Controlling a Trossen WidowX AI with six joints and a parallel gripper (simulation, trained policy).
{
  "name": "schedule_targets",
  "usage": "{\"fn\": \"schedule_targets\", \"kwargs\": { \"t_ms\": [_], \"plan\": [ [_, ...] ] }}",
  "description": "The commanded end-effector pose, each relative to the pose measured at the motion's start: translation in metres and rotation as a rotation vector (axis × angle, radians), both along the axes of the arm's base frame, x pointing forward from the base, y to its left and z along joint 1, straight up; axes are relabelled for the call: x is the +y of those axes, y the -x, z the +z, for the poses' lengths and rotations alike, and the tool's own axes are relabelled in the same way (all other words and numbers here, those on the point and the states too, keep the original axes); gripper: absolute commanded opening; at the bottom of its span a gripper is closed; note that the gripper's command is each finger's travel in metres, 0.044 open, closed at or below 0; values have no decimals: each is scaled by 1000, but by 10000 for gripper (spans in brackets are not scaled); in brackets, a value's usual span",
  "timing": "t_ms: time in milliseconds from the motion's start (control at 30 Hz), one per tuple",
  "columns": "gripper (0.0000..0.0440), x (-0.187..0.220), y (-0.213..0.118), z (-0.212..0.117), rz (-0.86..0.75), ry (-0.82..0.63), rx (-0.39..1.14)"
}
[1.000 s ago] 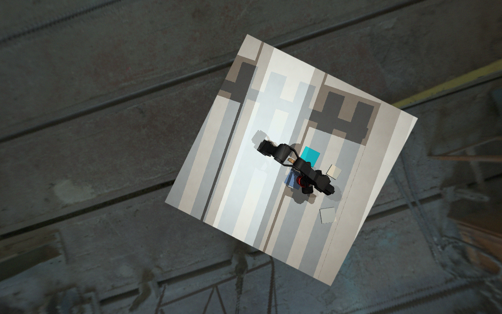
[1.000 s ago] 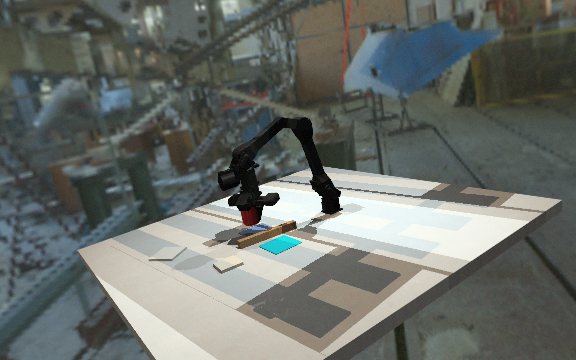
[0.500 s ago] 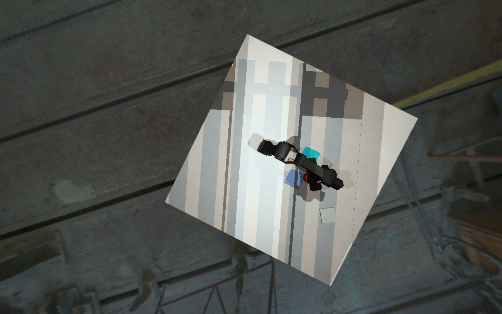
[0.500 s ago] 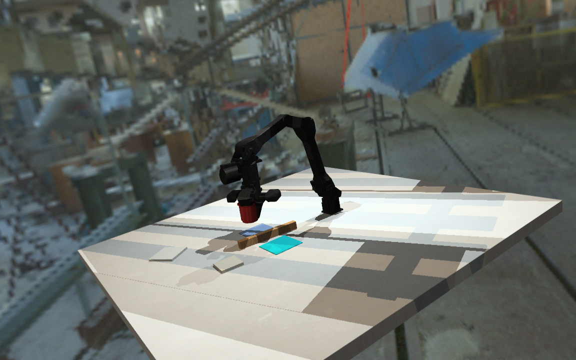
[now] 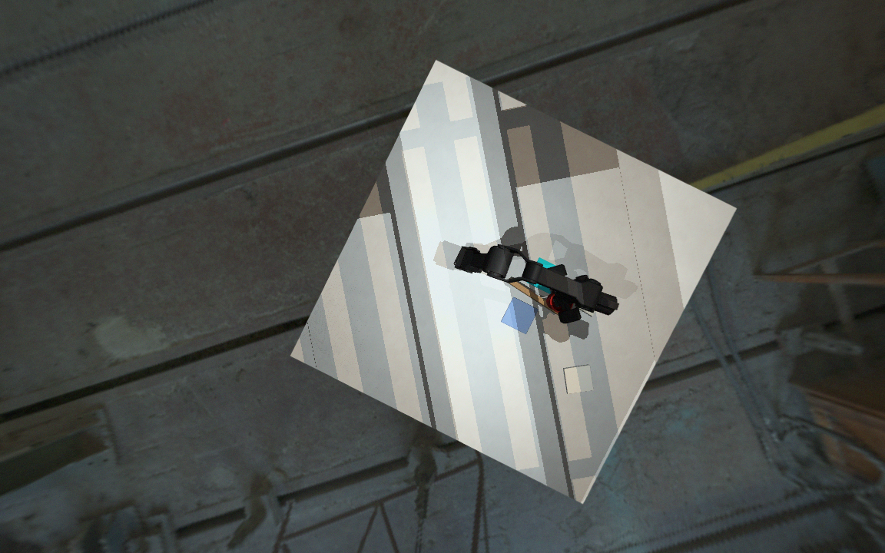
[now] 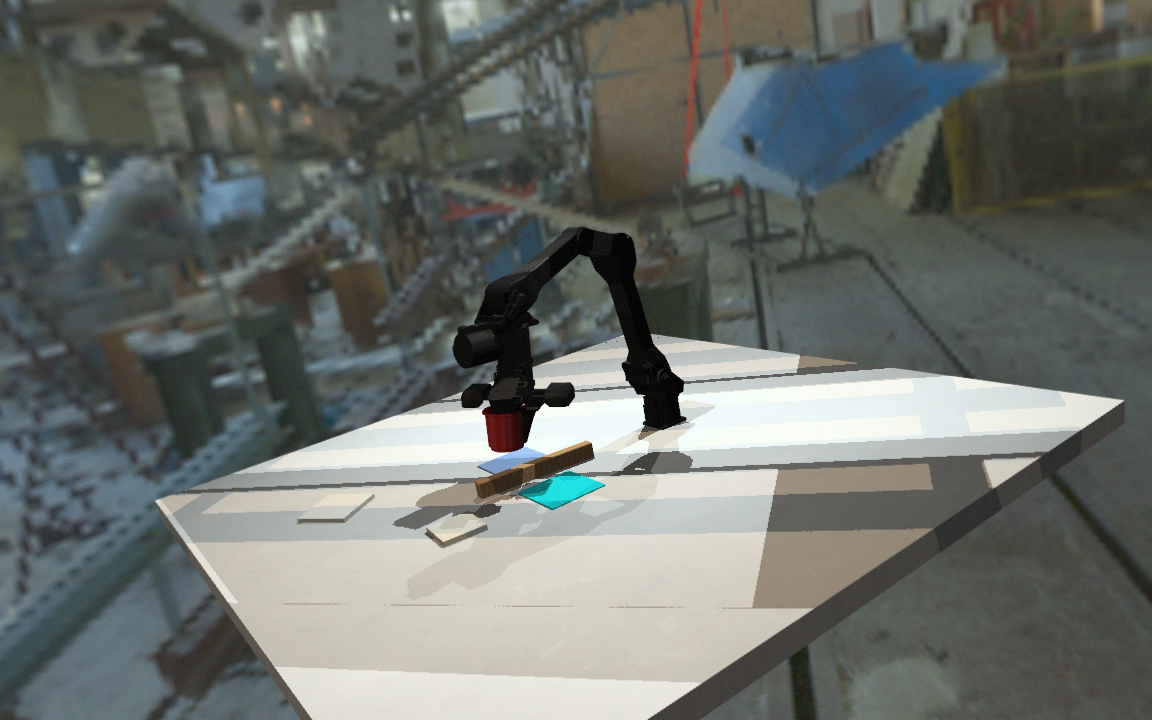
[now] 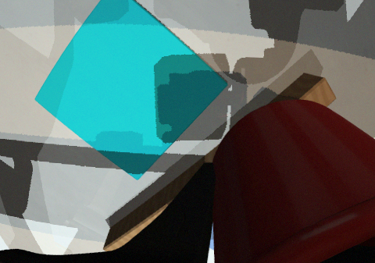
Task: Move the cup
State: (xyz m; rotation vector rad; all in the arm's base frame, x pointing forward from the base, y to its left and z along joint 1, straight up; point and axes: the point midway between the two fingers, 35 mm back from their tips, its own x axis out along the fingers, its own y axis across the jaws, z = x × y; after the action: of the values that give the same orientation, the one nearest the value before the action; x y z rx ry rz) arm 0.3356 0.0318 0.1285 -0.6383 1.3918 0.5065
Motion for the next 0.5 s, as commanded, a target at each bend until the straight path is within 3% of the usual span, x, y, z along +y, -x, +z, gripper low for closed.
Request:
{"fn": "schedule_targets", "kwargs": {
  "t_ms": [0,467],
  "plan": [
    [0,17,-2,-2,17,-10,-14],
    [0,68,4,-22,75,-25,-30]
  ]
}}
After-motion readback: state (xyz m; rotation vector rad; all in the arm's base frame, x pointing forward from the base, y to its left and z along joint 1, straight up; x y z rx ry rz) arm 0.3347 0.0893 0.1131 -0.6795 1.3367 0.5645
